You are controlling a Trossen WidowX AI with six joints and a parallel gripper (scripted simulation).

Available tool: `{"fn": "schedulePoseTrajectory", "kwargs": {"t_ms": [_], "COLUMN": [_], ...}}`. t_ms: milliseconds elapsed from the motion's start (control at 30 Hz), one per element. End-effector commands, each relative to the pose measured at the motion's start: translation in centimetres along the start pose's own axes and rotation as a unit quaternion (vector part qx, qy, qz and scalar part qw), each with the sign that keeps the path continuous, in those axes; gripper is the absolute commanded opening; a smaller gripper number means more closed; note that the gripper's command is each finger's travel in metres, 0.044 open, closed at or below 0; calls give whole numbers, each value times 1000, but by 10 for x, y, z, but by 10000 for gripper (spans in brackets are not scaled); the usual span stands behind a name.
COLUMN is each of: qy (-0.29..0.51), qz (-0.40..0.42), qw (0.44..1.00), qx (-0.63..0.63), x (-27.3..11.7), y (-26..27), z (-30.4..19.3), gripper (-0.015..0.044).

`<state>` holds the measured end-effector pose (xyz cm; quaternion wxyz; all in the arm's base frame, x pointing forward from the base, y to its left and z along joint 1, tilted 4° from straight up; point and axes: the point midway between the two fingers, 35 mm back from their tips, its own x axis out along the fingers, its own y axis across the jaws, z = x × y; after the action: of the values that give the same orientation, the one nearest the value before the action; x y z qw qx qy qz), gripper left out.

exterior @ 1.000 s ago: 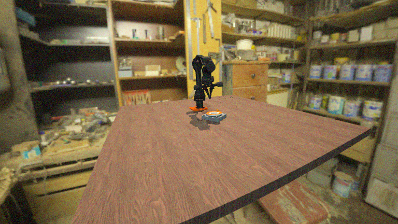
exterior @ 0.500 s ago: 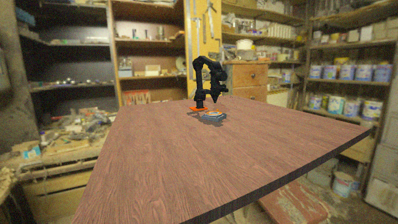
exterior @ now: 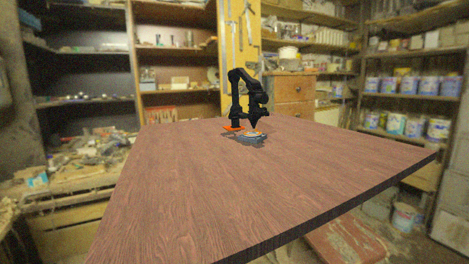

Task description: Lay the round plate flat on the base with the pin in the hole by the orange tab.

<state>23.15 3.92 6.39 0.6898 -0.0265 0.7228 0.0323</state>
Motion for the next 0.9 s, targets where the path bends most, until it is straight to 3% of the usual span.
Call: {"fn": "schedulePoseTrajectory", "kwargs": {"t_ms": [0, 867], "qy": [-2, -3], "qz": [-2, -1], "qw": [1000, 1000], "qx": [-1, -1], "x": [6, 7], "y": [0, 16], "z": [0, 24], "gripper": [0, 0]}}
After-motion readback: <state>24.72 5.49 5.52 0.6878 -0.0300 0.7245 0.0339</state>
